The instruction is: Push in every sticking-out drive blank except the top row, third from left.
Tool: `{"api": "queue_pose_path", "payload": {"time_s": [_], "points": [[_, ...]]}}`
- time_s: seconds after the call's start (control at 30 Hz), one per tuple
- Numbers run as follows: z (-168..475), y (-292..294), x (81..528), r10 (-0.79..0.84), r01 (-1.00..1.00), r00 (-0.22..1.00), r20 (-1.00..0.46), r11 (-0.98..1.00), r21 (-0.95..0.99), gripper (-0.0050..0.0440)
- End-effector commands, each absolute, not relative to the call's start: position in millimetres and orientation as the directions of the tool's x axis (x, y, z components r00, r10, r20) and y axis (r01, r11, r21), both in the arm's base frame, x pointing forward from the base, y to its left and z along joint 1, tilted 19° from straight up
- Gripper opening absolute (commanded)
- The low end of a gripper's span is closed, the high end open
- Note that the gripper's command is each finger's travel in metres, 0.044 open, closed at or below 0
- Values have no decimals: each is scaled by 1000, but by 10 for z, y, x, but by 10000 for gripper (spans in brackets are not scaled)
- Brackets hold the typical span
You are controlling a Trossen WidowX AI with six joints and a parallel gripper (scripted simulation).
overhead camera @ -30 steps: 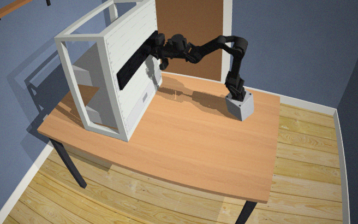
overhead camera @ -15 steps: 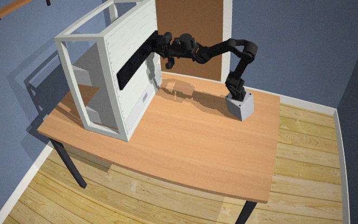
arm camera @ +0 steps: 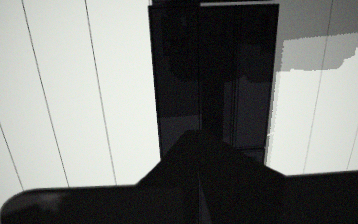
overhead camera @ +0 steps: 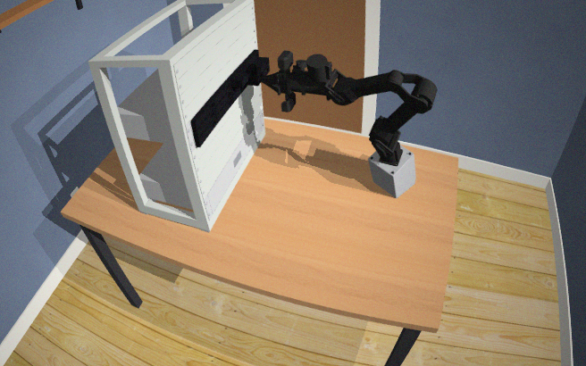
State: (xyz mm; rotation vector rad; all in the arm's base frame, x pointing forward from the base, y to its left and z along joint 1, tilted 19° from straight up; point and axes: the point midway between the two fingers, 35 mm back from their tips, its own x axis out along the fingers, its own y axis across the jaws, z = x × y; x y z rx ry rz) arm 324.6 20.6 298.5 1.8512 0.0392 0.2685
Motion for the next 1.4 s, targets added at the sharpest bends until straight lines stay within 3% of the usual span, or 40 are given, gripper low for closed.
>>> {"api": "queue_pose_path", "payload": {"time_s": [0.0, 1.37], "points": [[3020, 201, 3204, 165, -120, 971, 175, -298, 947, 0], [2234, -721, 3381, 165, -120, 971, 175, -298, 947, 0]]}}
